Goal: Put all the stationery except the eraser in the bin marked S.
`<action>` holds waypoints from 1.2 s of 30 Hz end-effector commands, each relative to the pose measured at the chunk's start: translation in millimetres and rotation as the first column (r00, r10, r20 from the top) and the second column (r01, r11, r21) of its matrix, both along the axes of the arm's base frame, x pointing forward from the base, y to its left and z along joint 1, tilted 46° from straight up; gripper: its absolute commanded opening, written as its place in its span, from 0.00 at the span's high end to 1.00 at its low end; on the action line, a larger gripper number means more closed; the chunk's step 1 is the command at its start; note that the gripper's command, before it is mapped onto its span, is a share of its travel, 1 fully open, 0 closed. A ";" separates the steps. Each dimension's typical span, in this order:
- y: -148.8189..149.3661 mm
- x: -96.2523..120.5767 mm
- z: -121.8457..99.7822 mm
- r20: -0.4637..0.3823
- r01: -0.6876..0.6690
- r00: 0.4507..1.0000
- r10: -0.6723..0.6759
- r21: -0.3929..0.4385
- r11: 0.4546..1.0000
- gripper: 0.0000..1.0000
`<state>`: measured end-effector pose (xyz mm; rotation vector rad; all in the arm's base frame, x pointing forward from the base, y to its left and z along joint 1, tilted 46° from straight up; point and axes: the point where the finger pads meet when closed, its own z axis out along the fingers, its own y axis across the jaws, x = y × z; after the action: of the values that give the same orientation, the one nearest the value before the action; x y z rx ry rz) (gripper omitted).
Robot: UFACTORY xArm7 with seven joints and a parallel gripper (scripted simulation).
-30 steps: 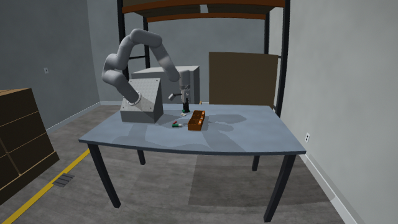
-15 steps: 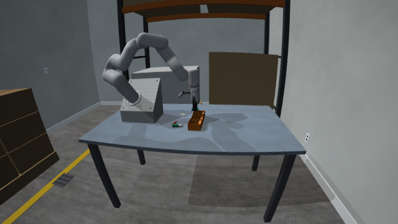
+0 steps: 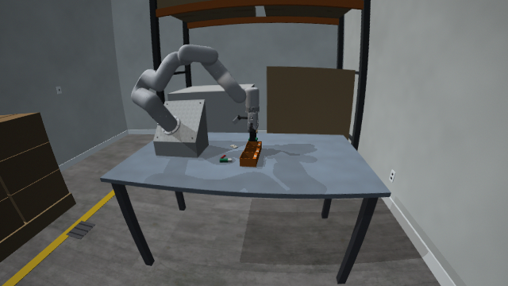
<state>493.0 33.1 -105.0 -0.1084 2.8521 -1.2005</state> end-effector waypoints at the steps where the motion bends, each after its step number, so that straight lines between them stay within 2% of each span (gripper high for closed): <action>1: 2.0 0.5 1.0 0.003 -0.003 1.000 0.003 0.003 1.000 1.00; 5: 1.4 -0.9 1.4 0.003 -0.003 1.000 0.003 0.003 1.000 1.00; 27: -27.1 1.9 -26.6 0.003 -0.003 1.000 0.003 0.002 1.000 1.00; 36: -27.6 1.2 -26.6 0.003 -0.003 1.000 0.003 0.002 1.000 1.00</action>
<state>493.1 3.7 -132.3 -0.1085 2.8518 -1.2003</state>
